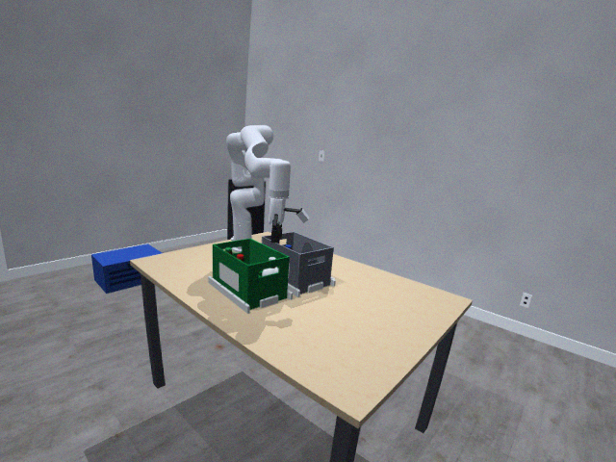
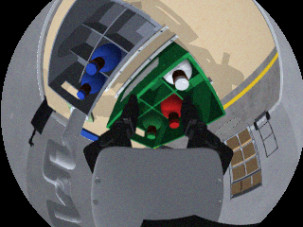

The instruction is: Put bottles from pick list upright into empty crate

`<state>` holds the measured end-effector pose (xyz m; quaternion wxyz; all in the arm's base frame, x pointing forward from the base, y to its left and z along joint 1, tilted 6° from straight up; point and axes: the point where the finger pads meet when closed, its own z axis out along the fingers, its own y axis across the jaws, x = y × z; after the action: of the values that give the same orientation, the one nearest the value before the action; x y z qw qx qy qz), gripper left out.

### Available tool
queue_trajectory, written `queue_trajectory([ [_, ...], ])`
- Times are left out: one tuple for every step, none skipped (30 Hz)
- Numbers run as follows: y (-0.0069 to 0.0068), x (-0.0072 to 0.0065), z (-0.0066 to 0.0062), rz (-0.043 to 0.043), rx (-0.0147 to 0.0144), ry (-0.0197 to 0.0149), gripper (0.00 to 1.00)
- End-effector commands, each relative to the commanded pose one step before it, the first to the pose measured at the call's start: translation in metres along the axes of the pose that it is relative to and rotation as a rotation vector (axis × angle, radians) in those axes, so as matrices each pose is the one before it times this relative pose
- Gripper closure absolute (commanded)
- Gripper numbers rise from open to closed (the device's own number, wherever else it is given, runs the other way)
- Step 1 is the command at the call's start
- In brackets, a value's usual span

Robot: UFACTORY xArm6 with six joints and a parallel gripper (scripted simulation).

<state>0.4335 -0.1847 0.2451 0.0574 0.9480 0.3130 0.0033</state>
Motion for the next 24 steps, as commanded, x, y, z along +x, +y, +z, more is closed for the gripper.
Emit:
queue_trajectory([
  [0.02244, -0.00459, -0.00173, -0.0004, -0.0018, 0.00213, 0.35],
  [0.00482, -0.00134, 0.0, 0.0, -0.00003, -0.00002, 0.35],
  [0.00482, -0.00134, 0.0, 0.0, -0.00003, -0.00002, 0.35],
  [0.0, 0.0, 0.0, 0.0, 0.0, 0.0, 0.35],
  [0.0, 0.0, 0.0, 0.0, 0.0, 0.0, 0.35],
  [0.00477, -0.00137, 0.00002, 0.0, -0.00005, -0.00001, 0.35],
  [0.00475, -0.00133, 0.00001, 0.0, -0.00004, -0.00002, 0.35],
  [0.00001, 0.00001, -0.00001, 0.0, 0.0, 0.0, 0.35],
  [0.00001, 0.00001, -0.00001, 0.0, 0.0, 0.0, 0.35],
  [0.00001, 0.00001, -0.00001, 0.0, 0.0, 0.0, 0.35],
  [0.00001, 0.0, 0.0, 0.0, 0.0, 0.0, 0.35],
  [0.00001, 0.0, 0.0, 0.0, 0.0, 0.0, 0.35],
  [-0.00008, -0.00002, 0.00003, 0.0, -0.00003, 0.00001, 0.35],
  [0.00003, 0.00001, -0.00001, 0.0, 0.00001, 0.0, 0.35],
  [0.00002, 0.00001, -0.00001, 0.0, 0.00001, 0.0, 0.35],
  [0.00001, 0.0, 0.0, 0.0, 0.0, 0.0, 0.35],
  [0.00001, 0.0, 0.0, 0.0, 0.0, 0.0, 0.35],
  [0.0, 0.0, 0.0, 0.0, 0.0, 0.0, 0.35],
  [0.00002, 0.00001, 0.0013, 0.0, 0.00002, -0.00001, 0.35],
  [0.00001, 0.00001, 0.0013, 0.0, 0.00002, -0.00001, 0.35],
  [0.0, 0.0, 0.0, 0.0, 0.0, 0.0, 0.35],
  [0.0, 0.0, 0.0, 0.0, 0.0, 0.0, 0.35],
  [0.0, 0.0, 0.00134, 0.0, 0.0, 0.0, 0.35],
  [-0.00002, -0.00001, 0.0014, 0.0, -0.00003, 0.00001, 0.35],
])
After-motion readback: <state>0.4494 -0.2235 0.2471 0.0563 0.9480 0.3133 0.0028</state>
